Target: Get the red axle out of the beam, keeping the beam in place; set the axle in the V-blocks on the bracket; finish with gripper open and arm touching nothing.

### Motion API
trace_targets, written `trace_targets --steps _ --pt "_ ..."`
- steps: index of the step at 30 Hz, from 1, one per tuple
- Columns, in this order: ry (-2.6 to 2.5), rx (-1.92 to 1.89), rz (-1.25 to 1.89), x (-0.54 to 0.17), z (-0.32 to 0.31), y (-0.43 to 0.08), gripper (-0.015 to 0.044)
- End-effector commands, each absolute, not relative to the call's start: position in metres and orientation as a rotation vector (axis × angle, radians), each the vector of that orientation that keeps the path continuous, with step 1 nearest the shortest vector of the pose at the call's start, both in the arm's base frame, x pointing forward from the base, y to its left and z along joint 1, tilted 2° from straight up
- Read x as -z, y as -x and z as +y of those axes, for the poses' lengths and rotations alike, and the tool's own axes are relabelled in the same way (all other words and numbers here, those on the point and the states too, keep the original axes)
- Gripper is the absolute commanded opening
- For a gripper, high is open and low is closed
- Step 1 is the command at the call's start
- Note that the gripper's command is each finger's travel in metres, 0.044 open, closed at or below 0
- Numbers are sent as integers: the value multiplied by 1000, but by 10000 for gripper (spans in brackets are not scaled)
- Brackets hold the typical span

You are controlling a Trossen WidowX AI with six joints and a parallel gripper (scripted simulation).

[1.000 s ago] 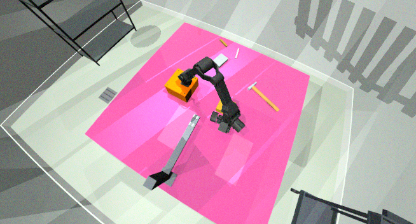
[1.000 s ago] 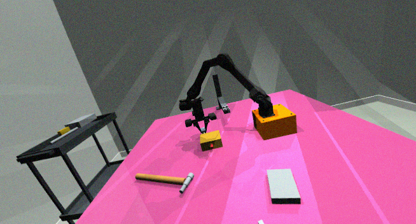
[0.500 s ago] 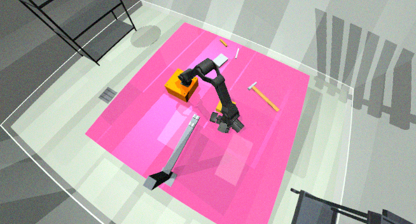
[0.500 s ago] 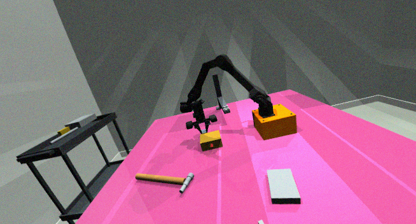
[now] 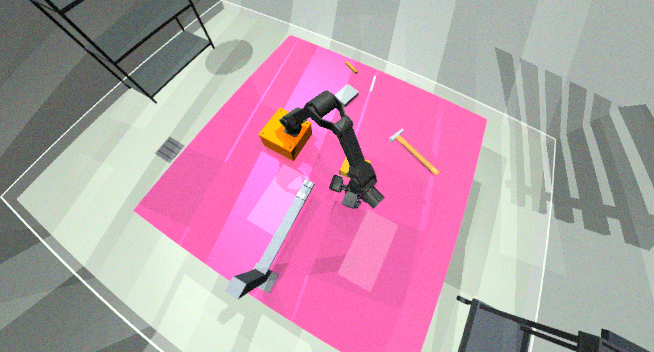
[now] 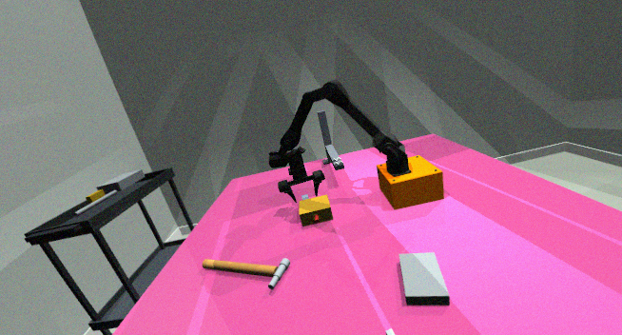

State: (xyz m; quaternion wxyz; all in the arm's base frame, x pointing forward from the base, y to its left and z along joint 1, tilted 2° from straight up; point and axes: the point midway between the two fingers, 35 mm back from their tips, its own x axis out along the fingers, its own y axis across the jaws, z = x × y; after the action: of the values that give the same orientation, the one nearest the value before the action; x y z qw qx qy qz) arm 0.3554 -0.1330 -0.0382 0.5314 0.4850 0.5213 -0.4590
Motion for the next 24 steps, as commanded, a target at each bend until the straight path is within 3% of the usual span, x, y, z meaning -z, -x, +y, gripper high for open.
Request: trace_targets --steps 1,24 --pt "-1160 1092 1226 28 -134 -358 440" --pt "-1160 1092 1226 2 -135 -357 440"
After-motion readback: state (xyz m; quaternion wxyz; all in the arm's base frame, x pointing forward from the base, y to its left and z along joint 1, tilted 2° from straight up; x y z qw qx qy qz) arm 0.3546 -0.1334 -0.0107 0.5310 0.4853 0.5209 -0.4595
